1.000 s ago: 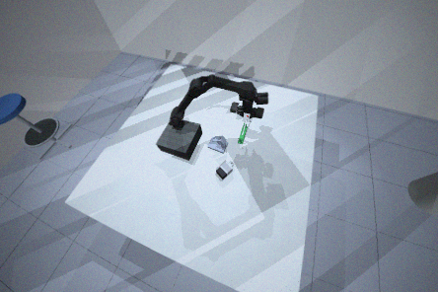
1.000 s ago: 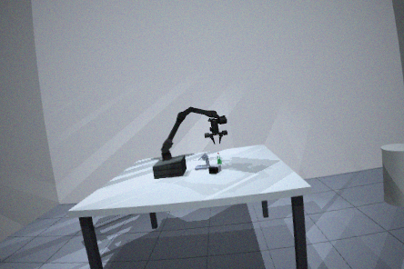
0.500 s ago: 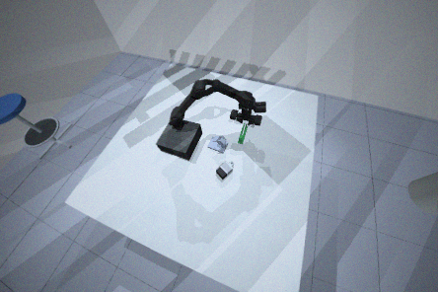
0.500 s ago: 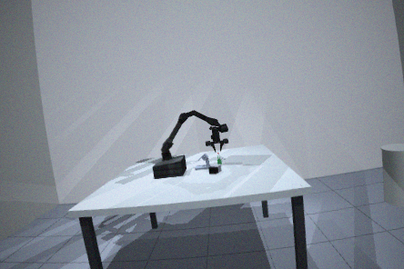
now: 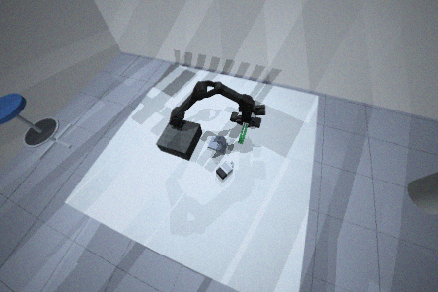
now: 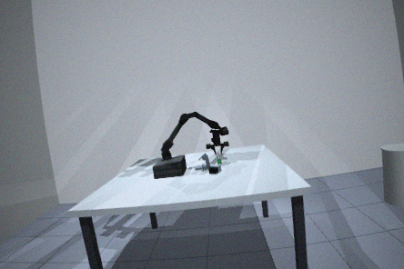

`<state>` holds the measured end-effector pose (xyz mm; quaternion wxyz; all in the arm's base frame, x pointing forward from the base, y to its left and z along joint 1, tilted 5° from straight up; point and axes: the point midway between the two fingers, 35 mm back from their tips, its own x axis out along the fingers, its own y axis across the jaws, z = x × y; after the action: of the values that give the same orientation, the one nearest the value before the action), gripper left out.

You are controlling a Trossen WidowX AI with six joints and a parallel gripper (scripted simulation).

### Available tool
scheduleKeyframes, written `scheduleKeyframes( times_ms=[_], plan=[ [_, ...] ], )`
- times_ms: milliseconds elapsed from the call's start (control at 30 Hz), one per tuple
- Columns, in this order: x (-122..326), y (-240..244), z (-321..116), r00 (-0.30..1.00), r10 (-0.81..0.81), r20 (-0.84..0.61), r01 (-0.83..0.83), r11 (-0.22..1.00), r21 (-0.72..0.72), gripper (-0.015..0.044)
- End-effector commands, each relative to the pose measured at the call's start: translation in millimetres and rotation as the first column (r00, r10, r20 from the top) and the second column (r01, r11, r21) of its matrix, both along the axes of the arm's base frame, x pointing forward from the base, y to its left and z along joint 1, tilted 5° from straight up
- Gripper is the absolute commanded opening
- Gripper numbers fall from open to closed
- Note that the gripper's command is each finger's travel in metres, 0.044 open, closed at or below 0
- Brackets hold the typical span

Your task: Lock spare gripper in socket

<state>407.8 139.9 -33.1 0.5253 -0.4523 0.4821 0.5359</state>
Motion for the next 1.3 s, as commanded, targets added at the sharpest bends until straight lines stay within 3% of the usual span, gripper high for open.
scheduleKeyframes(
  times_ms=[0,700,933,1267],
  plan=[
    [-1,-1,-9,1.000,0.002,-0.003,-0.002,1.000,-0.007,0.0180],
    [-4,-1,-34,1.000,0.002,-0.003,-0.002,1.000,-0.007,0.0180],
    [-4,-1,-34,1.000,0.002,-0.003,-0.002,1.000,-0.007,0.0000],
    [-4,-1,-31,1.000,0.002,-0.003,-0.002,1.000,-0.006,0.0000]
  ],
)
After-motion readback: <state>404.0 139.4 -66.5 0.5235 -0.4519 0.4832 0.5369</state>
